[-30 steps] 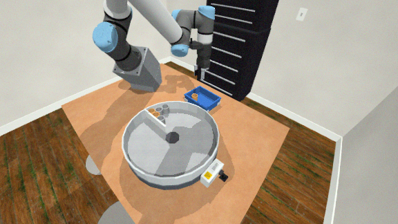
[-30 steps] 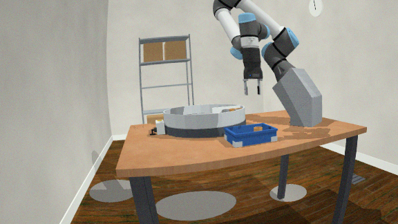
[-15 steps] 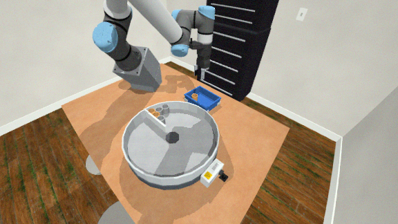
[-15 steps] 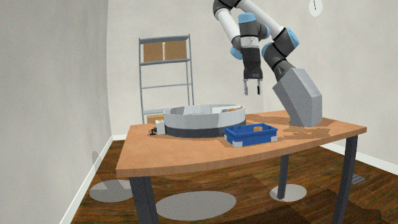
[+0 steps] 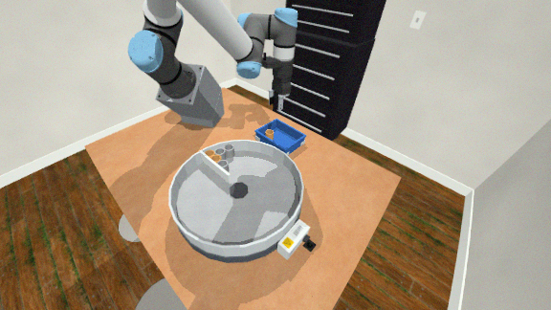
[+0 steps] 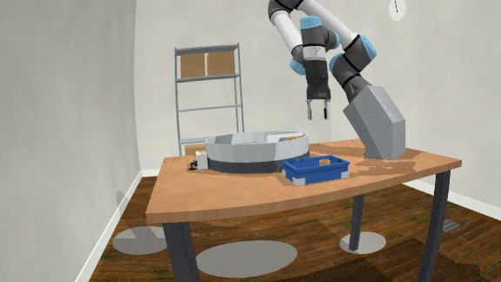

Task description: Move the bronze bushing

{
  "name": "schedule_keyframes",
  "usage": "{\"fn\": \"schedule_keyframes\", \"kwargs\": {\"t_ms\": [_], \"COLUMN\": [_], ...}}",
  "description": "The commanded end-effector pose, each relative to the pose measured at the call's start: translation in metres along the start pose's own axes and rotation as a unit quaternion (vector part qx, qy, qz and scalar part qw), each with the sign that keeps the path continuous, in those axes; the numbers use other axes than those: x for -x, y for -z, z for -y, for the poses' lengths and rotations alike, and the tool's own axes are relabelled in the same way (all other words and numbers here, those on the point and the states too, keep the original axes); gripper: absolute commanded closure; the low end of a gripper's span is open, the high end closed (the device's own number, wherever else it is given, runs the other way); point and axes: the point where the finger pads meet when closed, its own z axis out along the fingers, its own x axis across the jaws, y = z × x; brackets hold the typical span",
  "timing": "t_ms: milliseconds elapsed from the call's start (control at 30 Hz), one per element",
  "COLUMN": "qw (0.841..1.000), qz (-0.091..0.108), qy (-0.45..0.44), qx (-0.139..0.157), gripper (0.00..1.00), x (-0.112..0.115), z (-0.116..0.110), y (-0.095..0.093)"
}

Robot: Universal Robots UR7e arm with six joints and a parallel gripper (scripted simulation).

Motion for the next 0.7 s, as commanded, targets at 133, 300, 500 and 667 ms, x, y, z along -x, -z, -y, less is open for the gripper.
{"fn": "schedule_keyframes", "kwargs": {"t_ms": [133, 300, 500, 667], "qw": [0.993, 0.993, 1.0, 1.0], "qz": [0.0, 0.0, 0.0, 0.0], "qy": [-0.117, -0.117, 0.0, 0.0], "qx": [0.0, 0.0, 0.0, 0.0], "gripper": [0.0, 0.0, 0.0, 0.0], "x": [0.0015, 0.0015, 0.0002, 0.0002], "z": [-0.0039, -0.0039, -0.0002, -0.0002], "y": [0.0038, 0.0038, 0.0004, 0.0004]}}
